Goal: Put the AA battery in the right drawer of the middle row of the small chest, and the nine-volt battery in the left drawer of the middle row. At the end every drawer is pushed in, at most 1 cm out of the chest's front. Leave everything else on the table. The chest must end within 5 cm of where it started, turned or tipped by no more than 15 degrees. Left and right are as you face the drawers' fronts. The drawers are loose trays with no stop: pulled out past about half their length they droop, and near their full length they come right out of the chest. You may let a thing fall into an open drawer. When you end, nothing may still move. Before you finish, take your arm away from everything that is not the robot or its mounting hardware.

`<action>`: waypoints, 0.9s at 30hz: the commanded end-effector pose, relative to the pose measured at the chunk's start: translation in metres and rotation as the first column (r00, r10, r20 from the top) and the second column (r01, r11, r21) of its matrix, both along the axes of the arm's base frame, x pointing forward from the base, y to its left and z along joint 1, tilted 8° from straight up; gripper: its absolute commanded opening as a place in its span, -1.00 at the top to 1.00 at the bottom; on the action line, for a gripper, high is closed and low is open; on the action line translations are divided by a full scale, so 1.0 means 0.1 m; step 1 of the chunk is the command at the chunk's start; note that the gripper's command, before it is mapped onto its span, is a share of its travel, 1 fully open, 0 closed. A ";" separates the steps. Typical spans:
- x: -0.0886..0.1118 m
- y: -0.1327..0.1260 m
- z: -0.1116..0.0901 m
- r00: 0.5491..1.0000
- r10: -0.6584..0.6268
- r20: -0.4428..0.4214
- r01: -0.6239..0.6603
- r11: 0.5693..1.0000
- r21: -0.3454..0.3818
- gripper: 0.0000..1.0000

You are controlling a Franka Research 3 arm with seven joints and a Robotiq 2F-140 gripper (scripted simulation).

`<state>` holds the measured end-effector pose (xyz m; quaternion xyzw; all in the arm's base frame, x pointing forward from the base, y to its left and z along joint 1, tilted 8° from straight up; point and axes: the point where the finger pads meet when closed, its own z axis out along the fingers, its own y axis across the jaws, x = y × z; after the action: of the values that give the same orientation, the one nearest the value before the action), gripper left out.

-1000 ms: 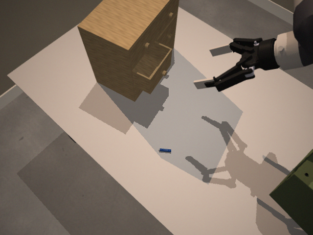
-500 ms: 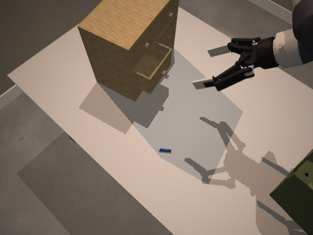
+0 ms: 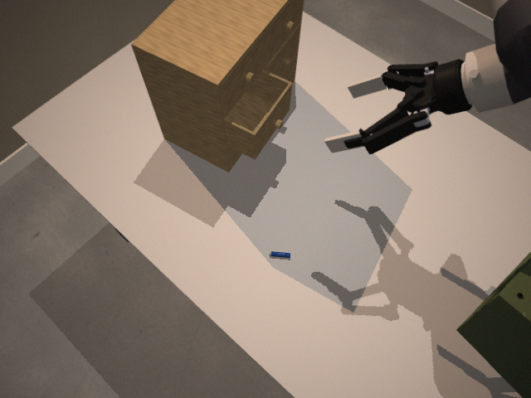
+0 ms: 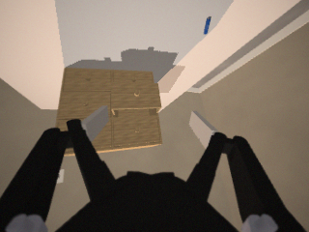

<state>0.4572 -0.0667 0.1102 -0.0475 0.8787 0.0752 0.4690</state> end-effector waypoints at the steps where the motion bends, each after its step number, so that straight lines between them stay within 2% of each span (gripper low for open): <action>1: 0.00 0.00 0.01 1.000 -0.015 -0.008 0.015 1.000 0.024 -1.00; 12: 0.00 0.00 0.01 1.000 -0.015 -0.008 0.015 1.000 0.024 -1.00; 13: 0.02 0.07 0.02 0.999 0.019 -0.028 -0.017 0.998 0.056 -1.00; 27: 0.02 0.07 0.02 0.999 0.019 -0.028 -0.017 0.998 0.056 -1.00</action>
<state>0.4584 -0.0586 0.1120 -0.0507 0.8814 0.1002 0.4588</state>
